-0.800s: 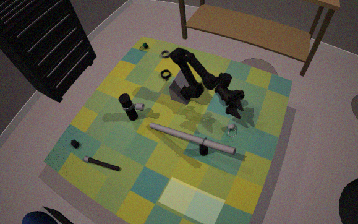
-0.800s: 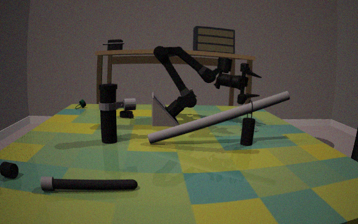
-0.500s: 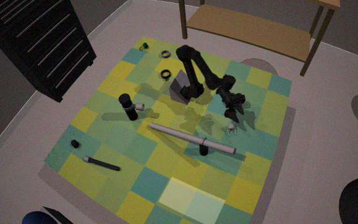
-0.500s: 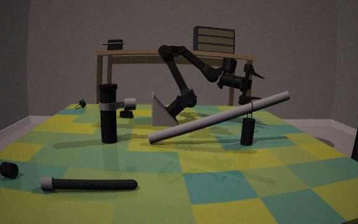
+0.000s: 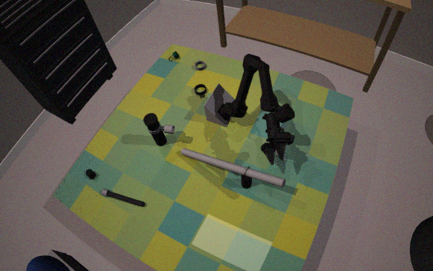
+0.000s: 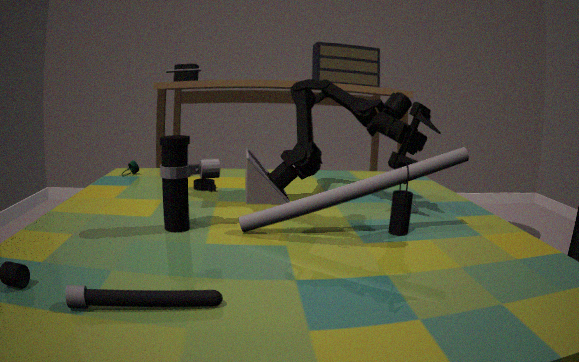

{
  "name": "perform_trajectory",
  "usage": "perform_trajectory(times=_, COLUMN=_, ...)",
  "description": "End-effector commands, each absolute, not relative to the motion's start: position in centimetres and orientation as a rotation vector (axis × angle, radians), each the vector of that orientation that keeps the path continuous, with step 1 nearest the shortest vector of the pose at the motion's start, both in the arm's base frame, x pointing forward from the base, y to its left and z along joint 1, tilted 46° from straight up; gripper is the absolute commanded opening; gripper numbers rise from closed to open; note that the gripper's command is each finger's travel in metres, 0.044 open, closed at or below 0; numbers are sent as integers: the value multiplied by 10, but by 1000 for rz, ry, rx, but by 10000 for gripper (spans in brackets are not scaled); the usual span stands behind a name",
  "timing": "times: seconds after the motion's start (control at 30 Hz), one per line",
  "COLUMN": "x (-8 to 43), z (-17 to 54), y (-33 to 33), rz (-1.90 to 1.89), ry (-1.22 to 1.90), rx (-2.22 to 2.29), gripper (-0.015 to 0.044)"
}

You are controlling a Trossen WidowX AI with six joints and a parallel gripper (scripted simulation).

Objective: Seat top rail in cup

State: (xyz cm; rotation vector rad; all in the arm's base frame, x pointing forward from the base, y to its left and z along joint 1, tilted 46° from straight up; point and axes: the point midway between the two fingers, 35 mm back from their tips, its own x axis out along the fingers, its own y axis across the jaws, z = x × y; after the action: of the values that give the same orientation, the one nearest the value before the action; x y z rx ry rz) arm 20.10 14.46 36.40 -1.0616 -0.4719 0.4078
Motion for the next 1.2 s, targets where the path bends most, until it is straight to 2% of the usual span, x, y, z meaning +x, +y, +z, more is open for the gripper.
perform_trajectory(times=0.0, x=232, z=359, y=125, rz=390, ry=-320, rx=-1062, gripper=440)
perform_trajectory(times=0.27, x=283, z=342, y=64, rz=300, ry=-20, rx=-979, gripper=440)
perform_trajectory(times=0.6, x=324, z=248, y=-1, rz=474, ry=521, rx=-725, gripper=440)
perform_trajectory(times=0.87, x=308, z=178, y=-77, rz=556, ry=935, rx=-45, gripper=440)
perform_trajectory(times=1.07, x=285, z=162, y=-133, rz=509, ry=1005, rx=603, gripper=440)
perform_trajectory(times=1.17, x=283, z=161, y=-140, rz=498, ry=1000, rx=680, gripper=440)
